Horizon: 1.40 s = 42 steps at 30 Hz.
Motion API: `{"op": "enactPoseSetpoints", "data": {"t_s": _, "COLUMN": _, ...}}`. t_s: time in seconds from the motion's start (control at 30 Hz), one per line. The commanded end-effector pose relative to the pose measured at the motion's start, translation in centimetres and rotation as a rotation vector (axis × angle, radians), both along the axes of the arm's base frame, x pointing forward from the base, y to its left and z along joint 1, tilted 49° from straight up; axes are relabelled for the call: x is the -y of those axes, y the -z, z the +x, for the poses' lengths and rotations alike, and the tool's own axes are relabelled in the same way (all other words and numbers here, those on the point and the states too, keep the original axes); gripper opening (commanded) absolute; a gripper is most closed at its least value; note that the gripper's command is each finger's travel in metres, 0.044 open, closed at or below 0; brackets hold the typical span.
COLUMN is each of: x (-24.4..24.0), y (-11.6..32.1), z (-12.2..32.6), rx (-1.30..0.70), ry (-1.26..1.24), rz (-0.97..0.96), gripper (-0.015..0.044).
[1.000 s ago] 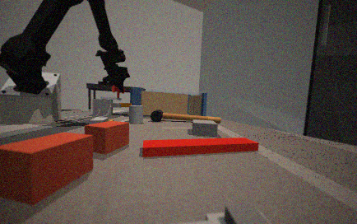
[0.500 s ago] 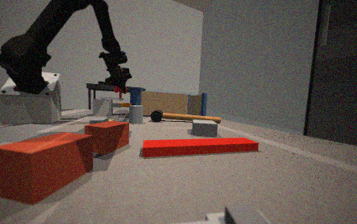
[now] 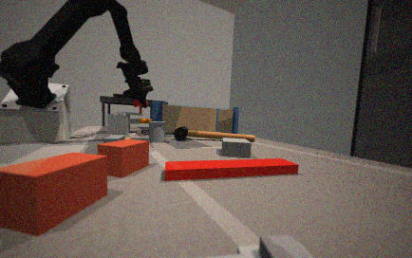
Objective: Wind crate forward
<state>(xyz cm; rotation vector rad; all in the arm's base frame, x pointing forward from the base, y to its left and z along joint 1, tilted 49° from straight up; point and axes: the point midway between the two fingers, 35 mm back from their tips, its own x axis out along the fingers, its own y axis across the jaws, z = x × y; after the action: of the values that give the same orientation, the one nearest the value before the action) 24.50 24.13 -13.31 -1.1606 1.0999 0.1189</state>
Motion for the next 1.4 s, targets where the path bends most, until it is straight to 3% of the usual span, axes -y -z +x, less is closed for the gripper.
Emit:
{"op": "enactPoseSetpoints", "data": {"t_s": 0.0, "x": -0.6, "y": 1.1, "z": -0.3, "rx": -0.014, "ry": 0.006, "rz": 0.014, "gripper": 0.0}}
{"op": "enactPoseSetpoints", "data": {"t_s": 1.37, "x": -3.8, "y": 4.7, "z": -1.7, "rx": -0.014, "ry": 0.006, "rz": 0.017, "gripper": 0.0}}
